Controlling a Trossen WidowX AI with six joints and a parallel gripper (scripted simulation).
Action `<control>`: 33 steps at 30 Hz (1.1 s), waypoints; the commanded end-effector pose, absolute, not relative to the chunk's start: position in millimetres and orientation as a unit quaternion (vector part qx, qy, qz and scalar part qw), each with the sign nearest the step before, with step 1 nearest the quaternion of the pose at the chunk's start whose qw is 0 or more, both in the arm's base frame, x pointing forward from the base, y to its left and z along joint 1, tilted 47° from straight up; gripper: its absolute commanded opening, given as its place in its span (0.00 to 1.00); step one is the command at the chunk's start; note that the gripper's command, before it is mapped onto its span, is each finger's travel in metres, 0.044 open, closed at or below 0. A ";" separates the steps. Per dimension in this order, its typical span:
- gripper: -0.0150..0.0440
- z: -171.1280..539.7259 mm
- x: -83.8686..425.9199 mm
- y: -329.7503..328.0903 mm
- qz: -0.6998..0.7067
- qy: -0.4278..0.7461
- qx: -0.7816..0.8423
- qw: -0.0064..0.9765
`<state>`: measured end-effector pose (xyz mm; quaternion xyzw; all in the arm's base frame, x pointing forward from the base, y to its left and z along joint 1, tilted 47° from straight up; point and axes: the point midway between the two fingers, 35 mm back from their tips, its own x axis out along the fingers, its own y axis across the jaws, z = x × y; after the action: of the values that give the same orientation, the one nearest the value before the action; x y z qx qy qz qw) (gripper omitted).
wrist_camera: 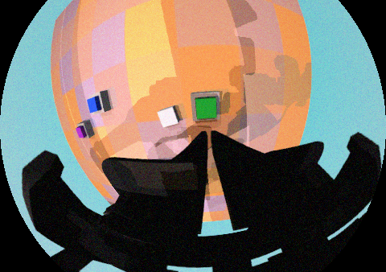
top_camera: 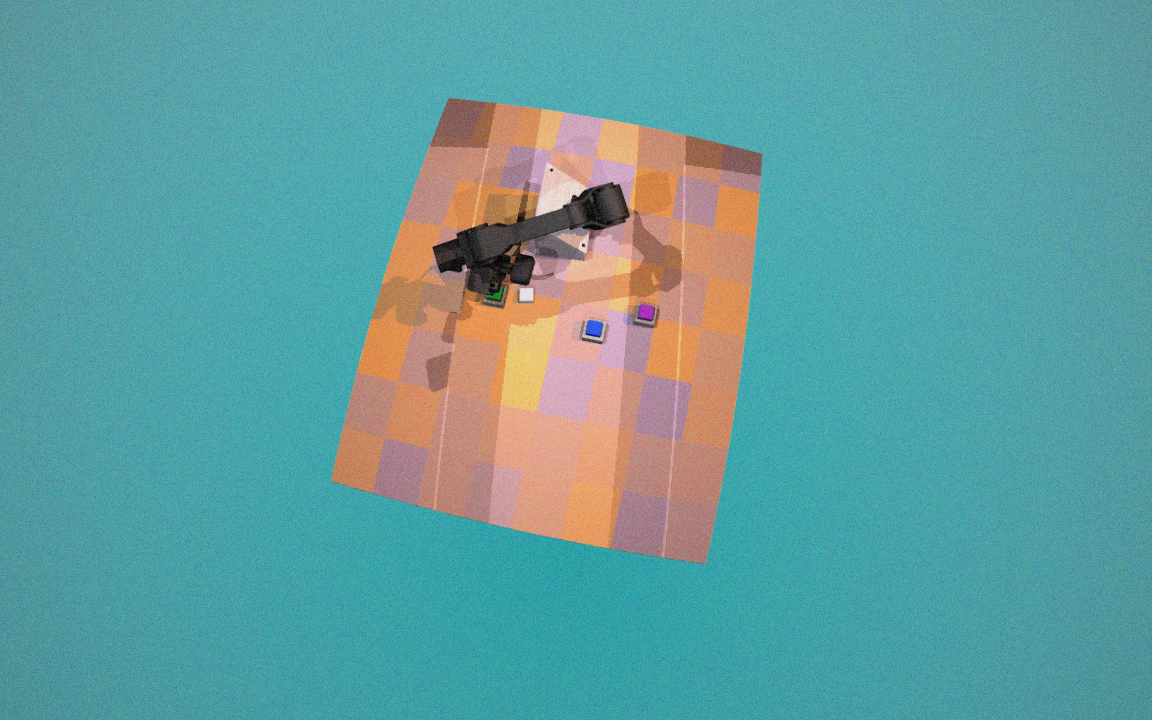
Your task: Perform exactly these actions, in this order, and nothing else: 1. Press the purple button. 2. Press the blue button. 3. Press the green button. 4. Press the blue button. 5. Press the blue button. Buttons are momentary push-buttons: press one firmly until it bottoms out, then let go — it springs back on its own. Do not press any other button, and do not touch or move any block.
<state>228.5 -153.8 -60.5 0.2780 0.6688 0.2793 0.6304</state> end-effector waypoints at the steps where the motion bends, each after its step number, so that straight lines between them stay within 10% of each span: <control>1: 0.29 -61.2 232.0 -158.3 0.281 0.667 0.265 0.637; 33: 0.29 -126.8 227.8 -90.6 0.282 0.666 0.265 0.637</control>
<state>229.8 -95.2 -124.1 0.2612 0.6659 0.2824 0.6392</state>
